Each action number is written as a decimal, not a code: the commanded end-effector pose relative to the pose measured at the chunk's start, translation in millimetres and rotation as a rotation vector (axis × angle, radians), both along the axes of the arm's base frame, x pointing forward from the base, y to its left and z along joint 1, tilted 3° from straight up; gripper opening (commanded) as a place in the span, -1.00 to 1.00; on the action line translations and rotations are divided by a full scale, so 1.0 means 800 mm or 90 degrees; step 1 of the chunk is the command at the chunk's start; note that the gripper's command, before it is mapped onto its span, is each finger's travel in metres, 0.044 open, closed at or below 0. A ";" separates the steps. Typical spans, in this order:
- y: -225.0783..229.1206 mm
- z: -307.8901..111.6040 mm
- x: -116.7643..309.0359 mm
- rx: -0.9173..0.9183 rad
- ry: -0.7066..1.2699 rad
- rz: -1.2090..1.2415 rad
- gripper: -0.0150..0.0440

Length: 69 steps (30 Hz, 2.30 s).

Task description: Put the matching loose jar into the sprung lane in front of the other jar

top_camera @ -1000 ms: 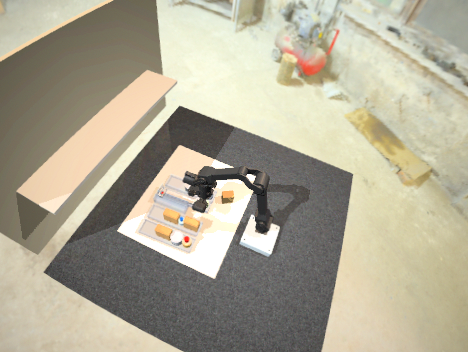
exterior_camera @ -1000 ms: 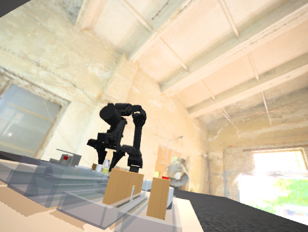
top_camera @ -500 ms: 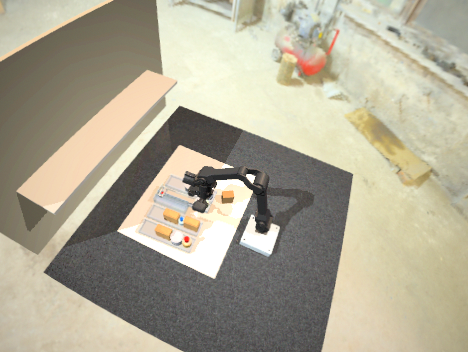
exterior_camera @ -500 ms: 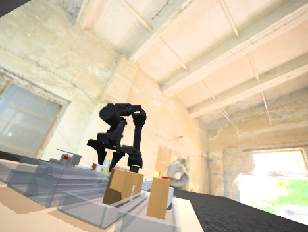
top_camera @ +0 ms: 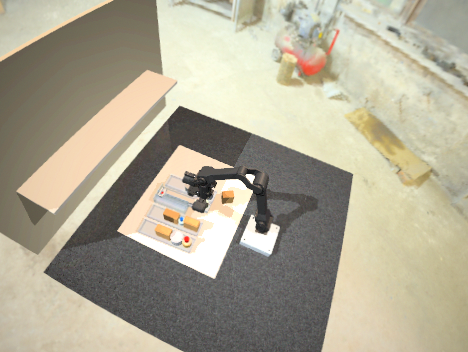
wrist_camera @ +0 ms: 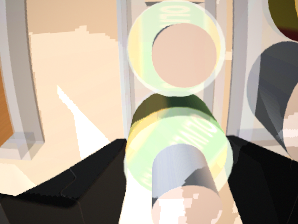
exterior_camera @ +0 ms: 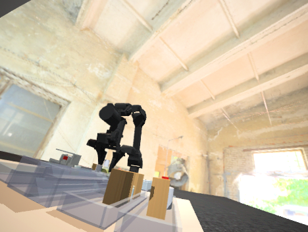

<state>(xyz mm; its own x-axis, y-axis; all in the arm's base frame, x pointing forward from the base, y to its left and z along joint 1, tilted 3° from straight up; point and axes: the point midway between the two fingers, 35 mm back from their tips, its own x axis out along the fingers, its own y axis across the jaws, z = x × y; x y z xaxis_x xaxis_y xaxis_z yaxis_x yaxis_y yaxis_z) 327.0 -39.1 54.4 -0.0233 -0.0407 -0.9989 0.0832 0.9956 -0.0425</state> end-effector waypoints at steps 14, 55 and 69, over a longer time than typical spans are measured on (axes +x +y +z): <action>-0.002 0.003 0.012 -0.004 -0.018 0.000 -0.49; -0.002 -0.015 0.011 -0.004 -0.018 0.000 -0.49; -0.003 -0.021 0.010 -0.004 -0.018 0.000 -0.49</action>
